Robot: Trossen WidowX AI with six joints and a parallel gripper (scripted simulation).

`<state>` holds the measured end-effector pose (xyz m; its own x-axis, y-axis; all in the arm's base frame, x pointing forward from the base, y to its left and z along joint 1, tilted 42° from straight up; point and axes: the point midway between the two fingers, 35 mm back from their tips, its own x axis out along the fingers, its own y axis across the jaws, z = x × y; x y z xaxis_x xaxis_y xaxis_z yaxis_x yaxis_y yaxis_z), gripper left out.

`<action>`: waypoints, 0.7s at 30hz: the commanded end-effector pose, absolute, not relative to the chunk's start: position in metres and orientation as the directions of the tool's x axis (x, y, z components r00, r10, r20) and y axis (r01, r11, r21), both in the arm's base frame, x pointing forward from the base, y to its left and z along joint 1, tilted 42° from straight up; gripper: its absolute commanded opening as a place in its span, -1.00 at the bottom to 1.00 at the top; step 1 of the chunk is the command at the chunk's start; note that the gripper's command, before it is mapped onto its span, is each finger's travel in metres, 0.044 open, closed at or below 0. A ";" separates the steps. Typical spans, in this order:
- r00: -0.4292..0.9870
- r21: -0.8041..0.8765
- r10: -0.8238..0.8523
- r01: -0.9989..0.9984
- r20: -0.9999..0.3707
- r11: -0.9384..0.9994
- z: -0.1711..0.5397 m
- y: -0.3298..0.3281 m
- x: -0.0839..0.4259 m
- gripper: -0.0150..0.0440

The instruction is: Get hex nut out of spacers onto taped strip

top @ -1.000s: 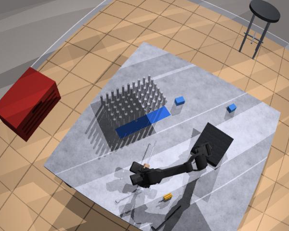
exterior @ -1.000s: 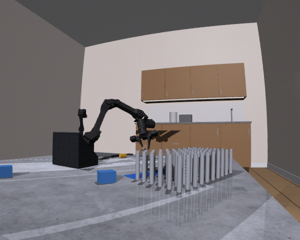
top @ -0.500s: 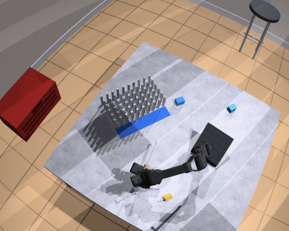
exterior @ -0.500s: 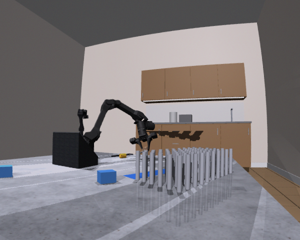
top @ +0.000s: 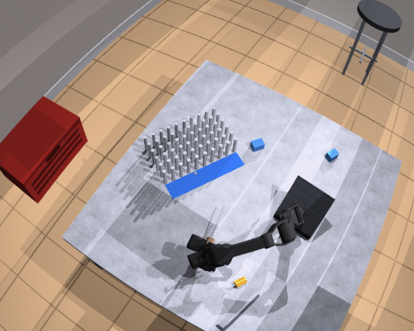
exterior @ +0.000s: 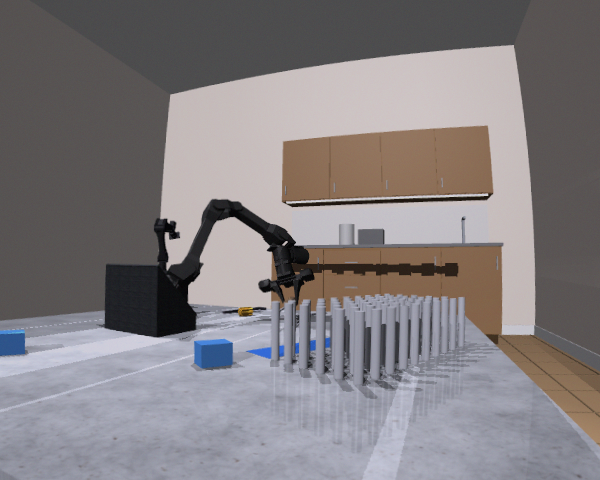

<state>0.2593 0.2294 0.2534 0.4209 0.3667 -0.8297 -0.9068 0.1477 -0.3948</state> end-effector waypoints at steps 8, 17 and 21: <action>0.421 -0.394 0.360 -0.907 -0.832 0.149 0.243 0.236 0.259 -0.49; 0.421 -0.394 0.361 -0.907 -0.832 0.149 0.236 0.241 0.258 -0.49; 0.422 -0.394 0.361 -0.907 -0.832 0.150 0.233 0.243 0.257 -0.49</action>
